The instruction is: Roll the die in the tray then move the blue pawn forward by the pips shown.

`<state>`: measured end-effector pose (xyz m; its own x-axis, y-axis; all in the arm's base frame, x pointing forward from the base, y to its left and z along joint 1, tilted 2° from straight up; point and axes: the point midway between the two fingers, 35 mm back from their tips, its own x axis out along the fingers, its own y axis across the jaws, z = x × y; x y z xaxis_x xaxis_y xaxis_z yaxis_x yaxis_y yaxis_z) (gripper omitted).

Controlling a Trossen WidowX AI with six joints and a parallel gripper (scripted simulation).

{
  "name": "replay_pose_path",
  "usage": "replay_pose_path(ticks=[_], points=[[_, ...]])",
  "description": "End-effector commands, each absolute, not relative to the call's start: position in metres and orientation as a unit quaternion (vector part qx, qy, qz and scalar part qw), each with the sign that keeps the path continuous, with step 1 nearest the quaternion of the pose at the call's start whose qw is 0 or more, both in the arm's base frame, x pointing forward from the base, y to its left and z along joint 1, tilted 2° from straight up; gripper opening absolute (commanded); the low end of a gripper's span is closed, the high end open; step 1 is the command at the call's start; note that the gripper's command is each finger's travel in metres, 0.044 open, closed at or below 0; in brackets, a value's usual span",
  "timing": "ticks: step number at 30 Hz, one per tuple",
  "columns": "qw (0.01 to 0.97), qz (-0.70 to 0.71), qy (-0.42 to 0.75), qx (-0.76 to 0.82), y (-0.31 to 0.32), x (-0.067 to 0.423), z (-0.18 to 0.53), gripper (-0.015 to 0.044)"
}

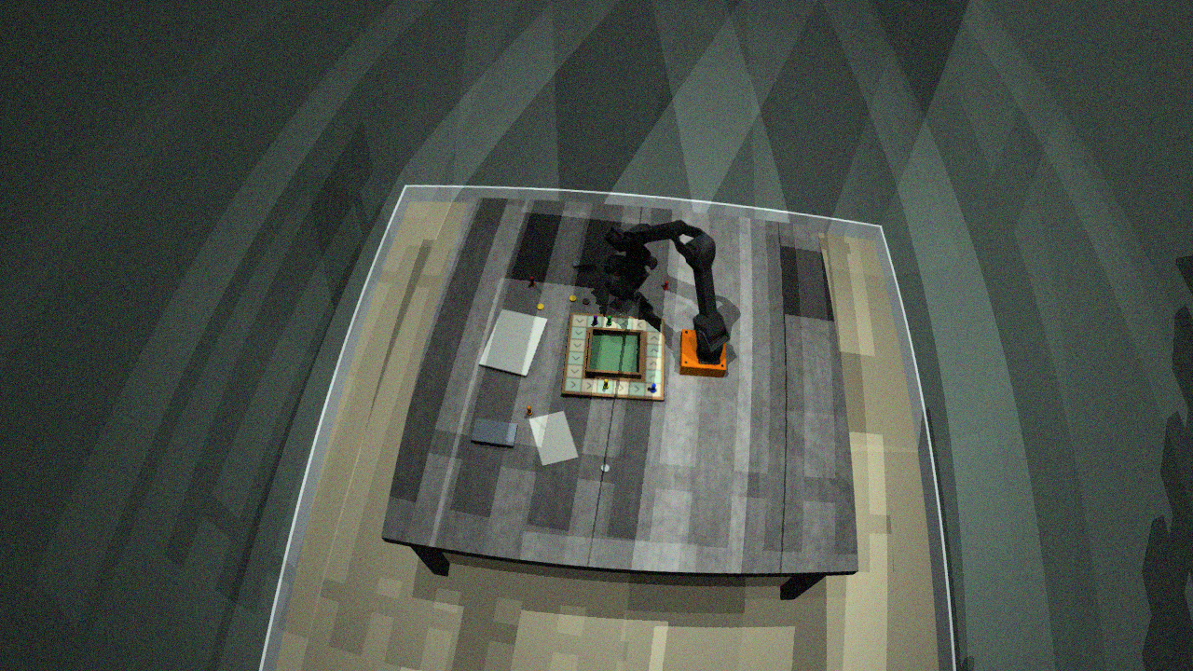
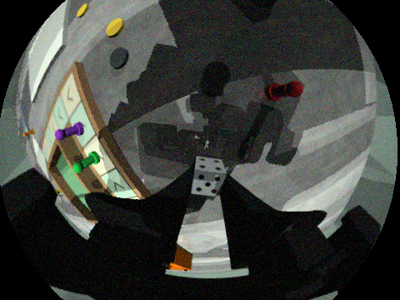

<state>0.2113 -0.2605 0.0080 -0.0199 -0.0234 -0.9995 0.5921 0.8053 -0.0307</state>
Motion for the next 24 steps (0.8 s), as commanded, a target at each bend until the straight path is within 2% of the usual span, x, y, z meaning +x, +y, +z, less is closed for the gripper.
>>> replay_pose_path(ticks=[1, 14, 24], points=[[0.671, -0.236, 0.671, 0.207, -0.265, 0.215, 0.032, 0.0], [0.671, -0.236, 0.672, 0.207, -0.258, 0.211, 0.121, 0.0], [0.676, -0.221, 0.676, 0.194, -0.241, 0.223, 0.122, 0.0]])
